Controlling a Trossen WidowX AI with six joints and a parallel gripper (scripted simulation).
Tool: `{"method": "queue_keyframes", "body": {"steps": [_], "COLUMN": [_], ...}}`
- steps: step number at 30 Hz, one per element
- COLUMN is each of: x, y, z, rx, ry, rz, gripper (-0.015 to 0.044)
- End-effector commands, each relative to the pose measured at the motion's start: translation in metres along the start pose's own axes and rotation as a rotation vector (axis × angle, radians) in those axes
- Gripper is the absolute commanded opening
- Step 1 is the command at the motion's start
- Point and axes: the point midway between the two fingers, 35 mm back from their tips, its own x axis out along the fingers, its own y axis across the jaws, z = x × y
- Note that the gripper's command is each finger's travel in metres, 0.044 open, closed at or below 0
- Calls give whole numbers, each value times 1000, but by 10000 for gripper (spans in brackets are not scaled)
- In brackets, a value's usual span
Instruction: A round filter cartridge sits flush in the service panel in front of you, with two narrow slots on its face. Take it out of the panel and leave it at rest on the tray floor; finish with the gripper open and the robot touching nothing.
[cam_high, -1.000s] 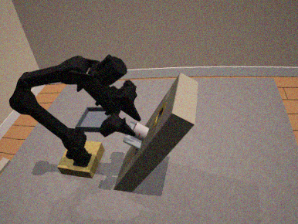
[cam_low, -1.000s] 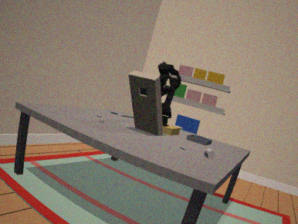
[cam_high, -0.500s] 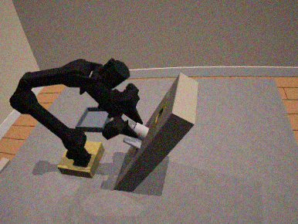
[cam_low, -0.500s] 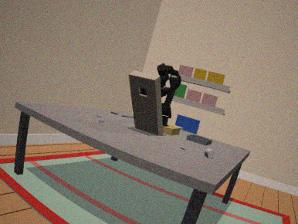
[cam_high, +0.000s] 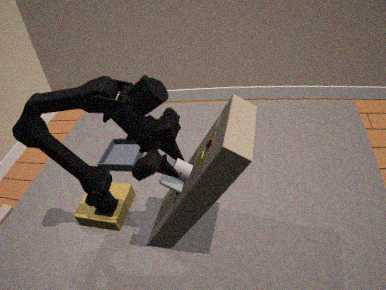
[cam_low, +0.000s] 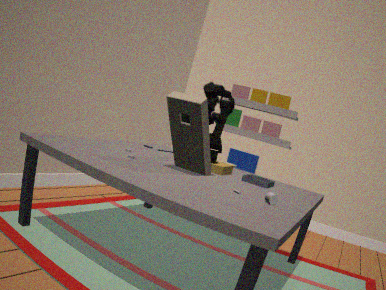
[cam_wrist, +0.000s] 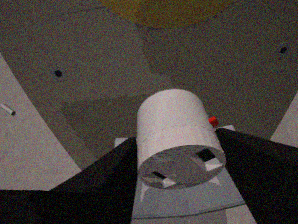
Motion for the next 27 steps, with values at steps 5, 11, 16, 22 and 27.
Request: {"method": "queue_keyframes", "body": {"steps": [5,11,16,22,27], "x": [-8,-17,-38,-64,-86], "y": [0,0,1,1,0], "z": [18,24,28,30,30], "rx": [0,0,0,0,0], "ry": [-1,-1,0,2,3], "rz": [1,0,0,0,0], "gripper": [0,0,0,0,0]}}
